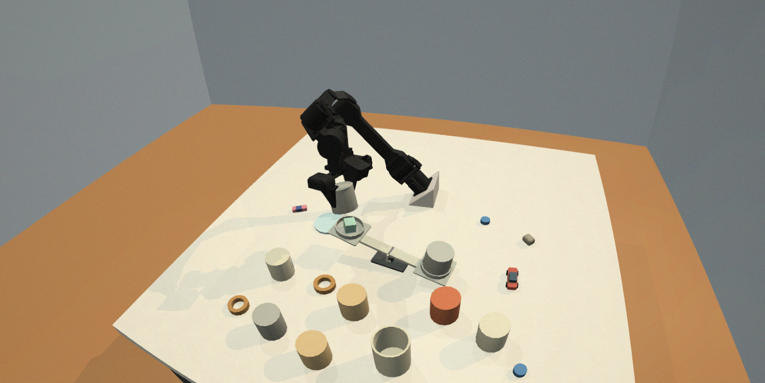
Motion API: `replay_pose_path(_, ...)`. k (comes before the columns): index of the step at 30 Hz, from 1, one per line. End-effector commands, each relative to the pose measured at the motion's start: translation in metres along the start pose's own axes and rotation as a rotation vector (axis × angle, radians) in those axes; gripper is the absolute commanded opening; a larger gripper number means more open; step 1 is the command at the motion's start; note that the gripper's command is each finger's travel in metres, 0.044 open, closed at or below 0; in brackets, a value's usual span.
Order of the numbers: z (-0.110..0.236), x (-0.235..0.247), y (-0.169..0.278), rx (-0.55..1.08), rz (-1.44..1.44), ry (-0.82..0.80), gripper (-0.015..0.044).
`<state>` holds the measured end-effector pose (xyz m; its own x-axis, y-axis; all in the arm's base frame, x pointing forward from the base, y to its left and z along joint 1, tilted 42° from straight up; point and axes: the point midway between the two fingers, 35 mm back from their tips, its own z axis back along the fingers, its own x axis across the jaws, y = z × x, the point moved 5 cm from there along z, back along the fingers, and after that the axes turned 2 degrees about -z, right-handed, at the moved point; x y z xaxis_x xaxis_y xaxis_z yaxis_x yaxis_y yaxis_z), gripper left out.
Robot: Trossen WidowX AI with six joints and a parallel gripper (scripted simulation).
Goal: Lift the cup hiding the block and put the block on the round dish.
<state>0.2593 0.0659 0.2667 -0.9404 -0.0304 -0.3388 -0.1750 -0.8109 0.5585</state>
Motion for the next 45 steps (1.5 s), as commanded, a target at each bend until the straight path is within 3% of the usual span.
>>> replay_pose_path(1,0.0077,-0.0006,0.0003,-0.014,-0.011,0.014,0.0)
replay_pose_path(45,0.0038,0.0005,0.0003,-0.004,-0.002,0.005,0.0)
